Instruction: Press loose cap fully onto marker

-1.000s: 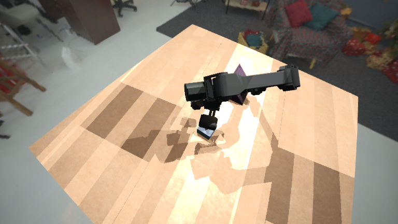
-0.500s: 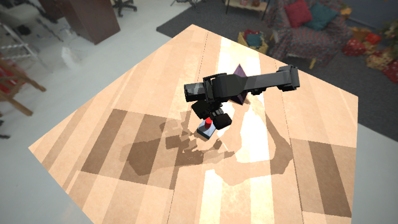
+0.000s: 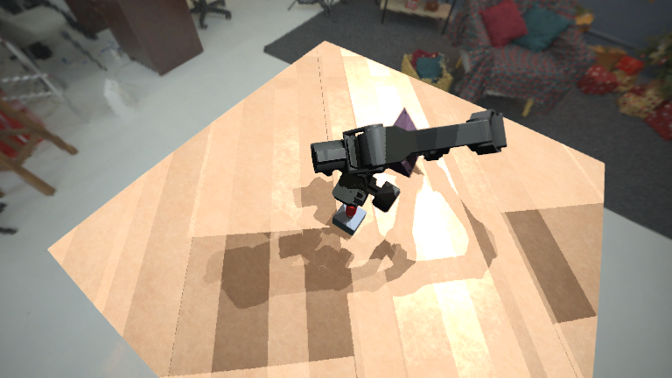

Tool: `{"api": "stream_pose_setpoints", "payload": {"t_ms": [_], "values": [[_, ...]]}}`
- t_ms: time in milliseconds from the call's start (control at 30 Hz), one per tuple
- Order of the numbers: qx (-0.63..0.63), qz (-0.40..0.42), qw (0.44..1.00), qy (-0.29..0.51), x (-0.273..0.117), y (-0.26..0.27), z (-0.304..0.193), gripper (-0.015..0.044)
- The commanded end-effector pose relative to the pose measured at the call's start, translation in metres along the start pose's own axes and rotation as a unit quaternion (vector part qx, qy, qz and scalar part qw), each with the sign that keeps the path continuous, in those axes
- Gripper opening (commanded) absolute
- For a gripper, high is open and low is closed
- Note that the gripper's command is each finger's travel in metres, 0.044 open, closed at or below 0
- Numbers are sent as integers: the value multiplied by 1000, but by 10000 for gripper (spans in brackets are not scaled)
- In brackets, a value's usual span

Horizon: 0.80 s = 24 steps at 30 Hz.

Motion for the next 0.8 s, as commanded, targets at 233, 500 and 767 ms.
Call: {"api": "stream_pose_setpoints", "payload": {"t_ms": [233, 500, 767], "values": [[-16, 1, 1000, -1, 9, 0, 0, 0], [-18, 1, 1000, -2, 20, 0, 0, 0], [-19, 1, 1000, -2, 31, 0, 0, 0]]}}
Point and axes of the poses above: the point midway between the two fingers, 35 mm back from their tips, its own x axis out along the fingers, its own y axis across the jaws, z = x × y, the point moved 4 cm from there along -x, back along the fingers, and after that the axes turned 9 degrees about x, right-handed, at the moved point
